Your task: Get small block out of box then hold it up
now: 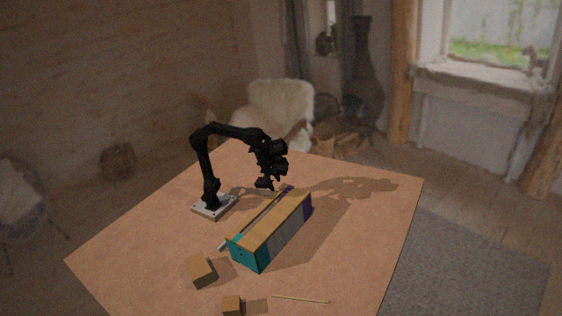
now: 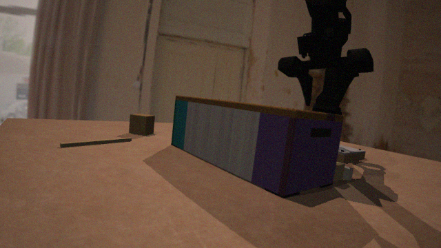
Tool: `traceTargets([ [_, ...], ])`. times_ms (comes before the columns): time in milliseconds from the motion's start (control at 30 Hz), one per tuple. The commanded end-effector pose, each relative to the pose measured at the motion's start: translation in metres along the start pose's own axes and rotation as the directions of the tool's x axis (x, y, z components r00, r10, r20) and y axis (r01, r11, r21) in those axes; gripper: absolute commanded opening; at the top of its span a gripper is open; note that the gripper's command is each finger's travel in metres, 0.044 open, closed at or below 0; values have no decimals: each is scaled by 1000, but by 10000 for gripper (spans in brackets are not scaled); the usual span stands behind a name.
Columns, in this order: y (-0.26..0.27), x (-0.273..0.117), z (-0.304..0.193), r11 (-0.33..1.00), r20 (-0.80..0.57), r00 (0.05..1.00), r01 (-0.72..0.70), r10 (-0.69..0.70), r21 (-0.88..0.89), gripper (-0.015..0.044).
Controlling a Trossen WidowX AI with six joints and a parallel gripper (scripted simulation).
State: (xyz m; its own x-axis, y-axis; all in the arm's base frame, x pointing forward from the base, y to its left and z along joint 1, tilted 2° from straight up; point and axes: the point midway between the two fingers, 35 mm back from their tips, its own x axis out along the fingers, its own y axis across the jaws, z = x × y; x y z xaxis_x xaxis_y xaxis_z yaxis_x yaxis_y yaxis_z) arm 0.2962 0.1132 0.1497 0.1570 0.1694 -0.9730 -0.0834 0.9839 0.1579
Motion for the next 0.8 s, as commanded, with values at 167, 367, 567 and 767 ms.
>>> traceTargets([
  [167,19,-12,-11,331,115,988,143,-102,-933,285],
  [367,23,-13,-14,23,135,984,139,-121,-990,285],
  [567,27,-14,-17,-289,158,977,112,-141,-951,285],
  [767,31,-15,-19,-566,179,971,61,-156,-822,285],
])
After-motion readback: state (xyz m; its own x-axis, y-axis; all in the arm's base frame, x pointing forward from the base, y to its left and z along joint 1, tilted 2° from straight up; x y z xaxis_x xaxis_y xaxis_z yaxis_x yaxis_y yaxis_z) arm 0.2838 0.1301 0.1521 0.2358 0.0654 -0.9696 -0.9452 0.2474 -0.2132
